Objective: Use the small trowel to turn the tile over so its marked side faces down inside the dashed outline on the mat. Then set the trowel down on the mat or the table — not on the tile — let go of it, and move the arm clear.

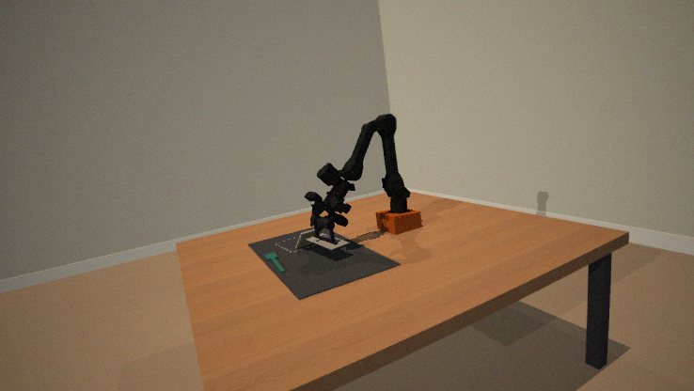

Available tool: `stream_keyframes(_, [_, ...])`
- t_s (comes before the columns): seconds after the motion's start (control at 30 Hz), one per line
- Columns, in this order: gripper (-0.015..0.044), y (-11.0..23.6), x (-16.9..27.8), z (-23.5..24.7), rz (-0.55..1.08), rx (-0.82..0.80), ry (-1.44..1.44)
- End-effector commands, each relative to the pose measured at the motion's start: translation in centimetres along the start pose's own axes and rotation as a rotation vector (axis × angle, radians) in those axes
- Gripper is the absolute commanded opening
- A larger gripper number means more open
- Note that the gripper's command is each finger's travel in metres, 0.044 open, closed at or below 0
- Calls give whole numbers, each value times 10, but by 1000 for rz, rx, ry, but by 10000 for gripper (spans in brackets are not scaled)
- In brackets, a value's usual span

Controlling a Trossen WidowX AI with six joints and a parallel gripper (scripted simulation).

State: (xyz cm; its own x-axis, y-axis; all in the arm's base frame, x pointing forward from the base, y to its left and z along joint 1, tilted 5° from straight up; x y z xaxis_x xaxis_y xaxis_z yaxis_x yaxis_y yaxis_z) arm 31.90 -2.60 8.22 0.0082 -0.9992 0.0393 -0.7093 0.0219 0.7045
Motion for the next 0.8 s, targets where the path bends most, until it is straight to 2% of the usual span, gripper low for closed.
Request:
stream_keyframes(0.0, [0, 5, 11, -11, 3, 28, 6])
stream_keyframes(0.57, [0, 4, 51, -9, 5, 27, 8])
stream_keyframes(0.77, [0, 4, 53, -8, 6, 27, 9])
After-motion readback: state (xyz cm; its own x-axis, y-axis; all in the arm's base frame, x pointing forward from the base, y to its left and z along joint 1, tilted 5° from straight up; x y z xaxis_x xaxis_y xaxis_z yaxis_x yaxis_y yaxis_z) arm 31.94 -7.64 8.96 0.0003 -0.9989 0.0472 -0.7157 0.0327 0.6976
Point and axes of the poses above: the point midway between the two fingers, 35 mm back from their tips, its own y axis back along the fingers, its own z axis across the jaws, x = y × z, the point moved 7 cm from there along y, back along the fingers, and after that the axes turned 2 degrees about y, right-handed, at the moved point
